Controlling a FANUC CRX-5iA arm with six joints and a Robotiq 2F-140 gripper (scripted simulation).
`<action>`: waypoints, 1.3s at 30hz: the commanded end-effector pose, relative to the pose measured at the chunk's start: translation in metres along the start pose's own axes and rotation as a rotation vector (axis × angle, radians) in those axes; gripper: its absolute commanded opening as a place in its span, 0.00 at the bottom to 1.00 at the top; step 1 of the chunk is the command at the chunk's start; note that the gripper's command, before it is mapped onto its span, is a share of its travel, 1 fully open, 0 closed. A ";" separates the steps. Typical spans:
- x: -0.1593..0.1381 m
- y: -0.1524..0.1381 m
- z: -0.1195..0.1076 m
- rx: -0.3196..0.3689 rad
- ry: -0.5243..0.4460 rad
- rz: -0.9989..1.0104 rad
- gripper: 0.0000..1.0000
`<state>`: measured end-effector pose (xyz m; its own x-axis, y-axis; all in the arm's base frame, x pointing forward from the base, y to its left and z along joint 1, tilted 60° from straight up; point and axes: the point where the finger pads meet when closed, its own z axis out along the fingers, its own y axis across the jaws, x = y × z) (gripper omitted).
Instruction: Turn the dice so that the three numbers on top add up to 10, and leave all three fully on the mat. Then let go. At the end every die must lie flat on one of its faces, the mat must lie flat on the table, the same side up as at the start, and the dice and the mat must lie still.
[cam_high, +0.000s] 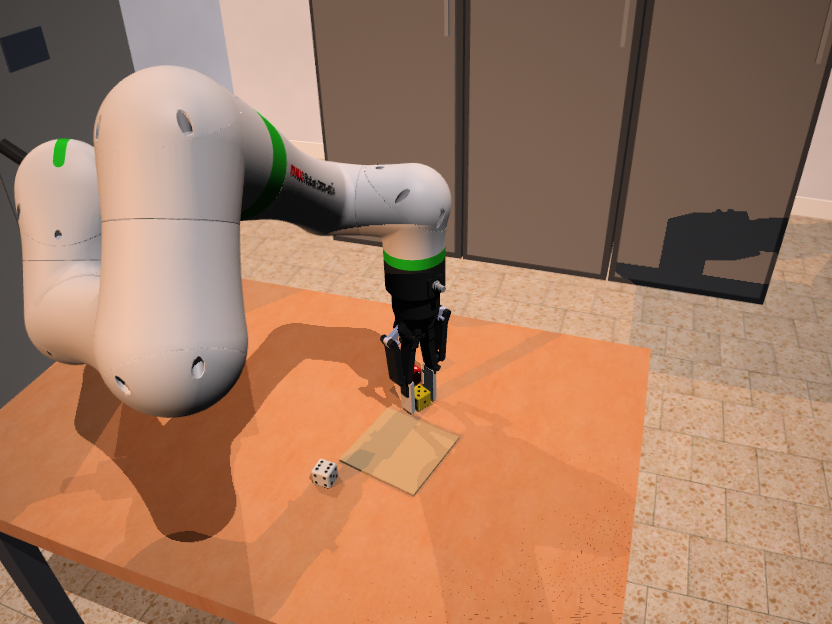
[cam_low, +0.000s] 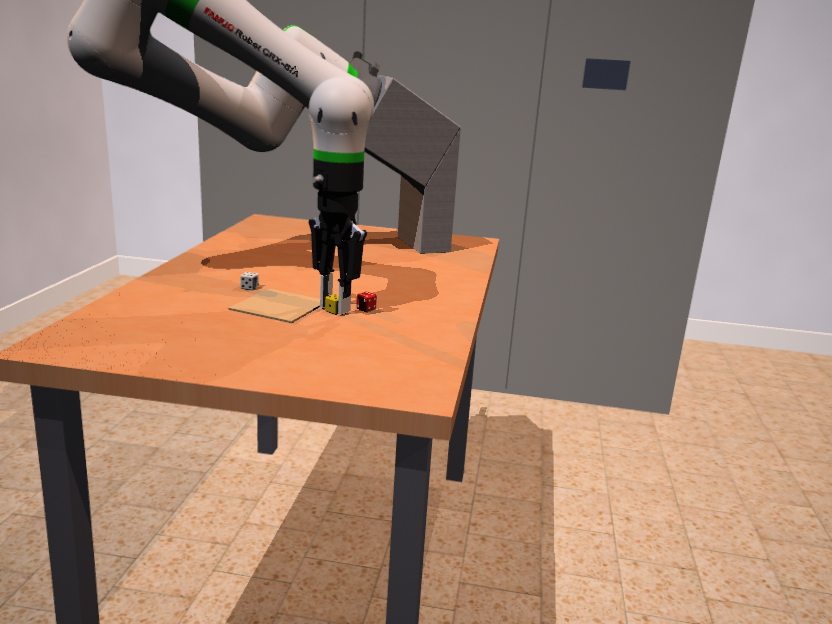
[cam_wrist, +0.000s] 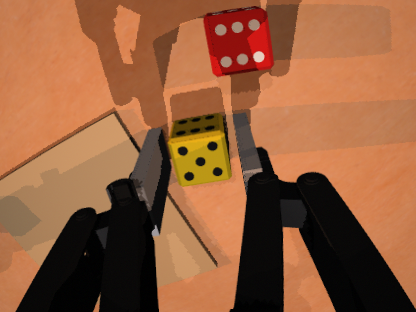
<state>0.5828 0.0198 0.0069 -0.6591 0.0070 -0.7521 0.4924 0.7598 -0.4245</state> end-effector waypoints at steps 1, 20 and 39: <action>0.000 0.000 0.000 0.000 0.000 0.000 0.28; 0.000 0.000 0.000 0.000 0.000 0.000 0.16; 0.000 0.000 0.000 0.000 0.000 0.000 0.16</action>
<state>0.5828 0.0198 0.0069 -0.6590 0.0069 -0.7521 0.4924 0.7599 -0.4245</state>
